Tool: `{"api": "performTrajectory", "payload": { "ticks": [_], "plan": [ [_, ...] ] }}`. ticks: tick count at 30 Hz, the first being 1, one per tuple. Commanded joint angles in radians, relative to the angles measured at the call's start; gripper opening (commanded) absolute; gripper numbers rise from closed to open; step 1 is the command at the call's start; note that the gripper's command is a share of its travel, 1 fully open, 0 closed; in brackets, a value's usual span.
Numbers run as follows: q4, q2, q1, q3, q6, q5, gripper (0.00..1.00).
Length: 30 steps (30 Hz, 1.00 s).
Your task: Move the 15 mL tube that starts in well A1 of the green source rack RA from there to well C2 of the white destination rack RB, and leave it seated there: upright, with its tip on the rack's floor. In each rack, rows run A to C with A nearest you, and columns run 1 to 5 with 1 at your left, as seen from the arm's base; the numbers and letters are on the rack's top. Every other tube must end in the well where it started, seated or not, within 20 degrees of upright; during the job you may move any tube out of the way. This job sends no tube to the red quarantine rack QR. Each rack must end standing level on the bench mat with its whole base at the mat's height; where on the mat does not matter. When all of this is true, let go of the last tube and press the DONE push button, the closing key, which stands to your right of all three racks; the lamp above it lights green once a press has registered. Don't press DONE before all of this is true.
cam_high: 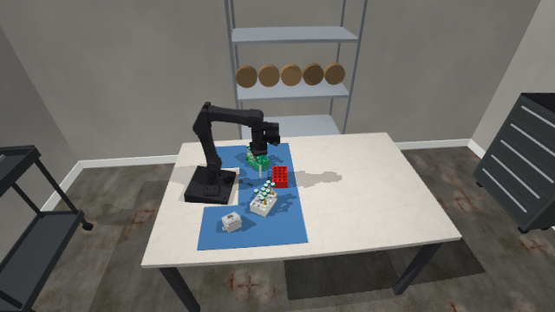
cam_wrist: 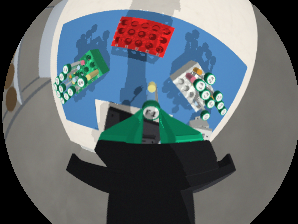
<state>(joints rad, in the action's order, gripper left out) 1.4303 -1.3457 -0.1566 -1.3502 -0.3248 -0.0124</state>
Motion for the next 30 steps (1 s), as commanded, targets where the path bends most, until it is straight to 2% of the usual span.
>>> {"api": "performTrajectory", "payload": {
  "ticks": [1,16,30],
  "plan": [
    [-0.004,-0.004,0.036,-0.026,0.069,-0.007,0.0],
    [-0.005,-0.085,0.195,-0.101,0.227,-0.032,0.0],
    [-0.004,-0.085,0.196,-0.102,-0.173,-0.032,0.0]
  ]
}}
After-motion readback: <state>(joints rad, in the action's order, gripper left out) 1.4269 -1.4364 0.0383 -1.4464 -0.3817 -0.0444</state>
